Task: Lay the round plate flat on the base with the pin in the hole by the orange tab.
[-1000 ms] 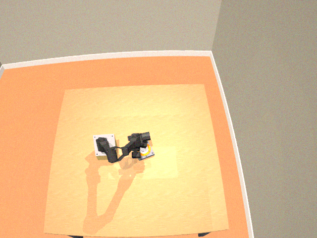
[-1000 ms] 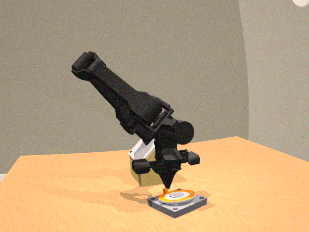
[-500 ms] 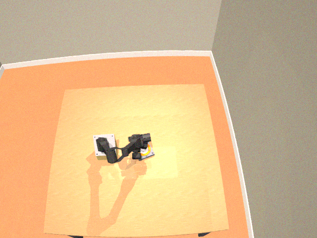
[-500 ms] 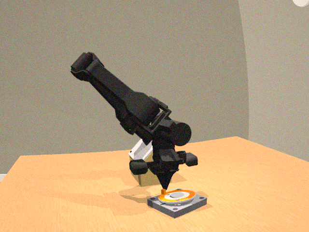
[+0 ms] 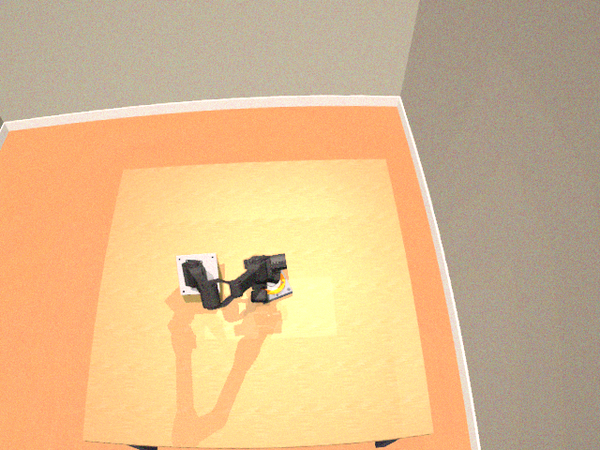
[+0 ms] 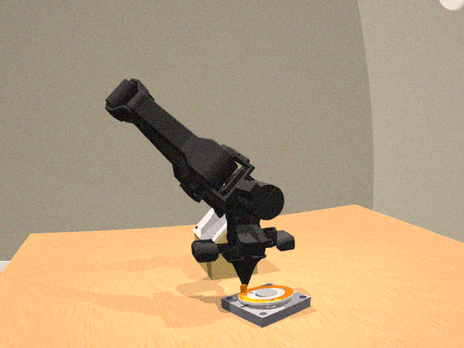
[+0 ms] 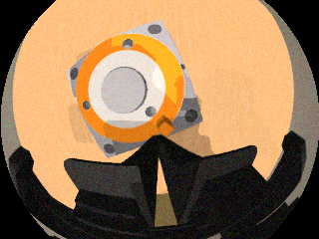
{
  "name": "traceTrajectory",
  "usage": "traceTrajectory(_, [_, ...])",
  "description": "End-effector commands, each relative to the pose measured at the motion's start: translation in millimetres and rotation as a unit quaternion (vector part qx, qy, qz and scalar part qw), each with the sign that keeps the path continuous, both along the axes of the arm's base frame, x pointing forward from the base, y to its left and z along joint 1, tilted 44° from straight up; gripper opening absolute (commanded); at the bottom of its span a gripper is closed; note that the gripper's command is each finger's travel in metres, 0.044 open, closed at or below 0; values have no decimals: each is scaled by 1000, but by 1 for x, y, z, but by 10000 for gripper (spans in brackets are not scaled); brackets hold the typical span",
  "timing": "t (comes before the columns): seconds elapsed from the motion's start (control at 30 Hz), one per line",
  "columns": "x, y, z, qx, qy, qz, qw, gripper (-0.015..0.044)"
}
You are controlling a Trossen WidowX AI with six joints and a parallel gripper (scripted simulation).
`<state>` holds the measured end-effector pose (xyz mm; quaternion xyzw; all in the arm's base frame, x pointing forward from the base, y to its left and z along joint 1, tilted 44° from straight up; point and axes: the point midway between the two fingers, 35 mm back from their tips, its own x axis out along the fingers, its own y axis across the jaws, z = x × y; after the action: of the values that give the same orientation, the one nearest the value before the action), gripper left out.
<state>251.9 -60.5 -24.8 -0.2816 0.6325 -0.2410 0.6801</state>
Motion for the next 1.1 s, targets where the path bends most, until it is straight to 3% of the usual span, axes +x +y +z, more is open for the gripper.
traceTrajectory(0.0, [5,-3,3,-2,-3,-1,1000,0])
traceTrajectory(1.07, [34,-11,21,-2,-4,-1,1000,0])
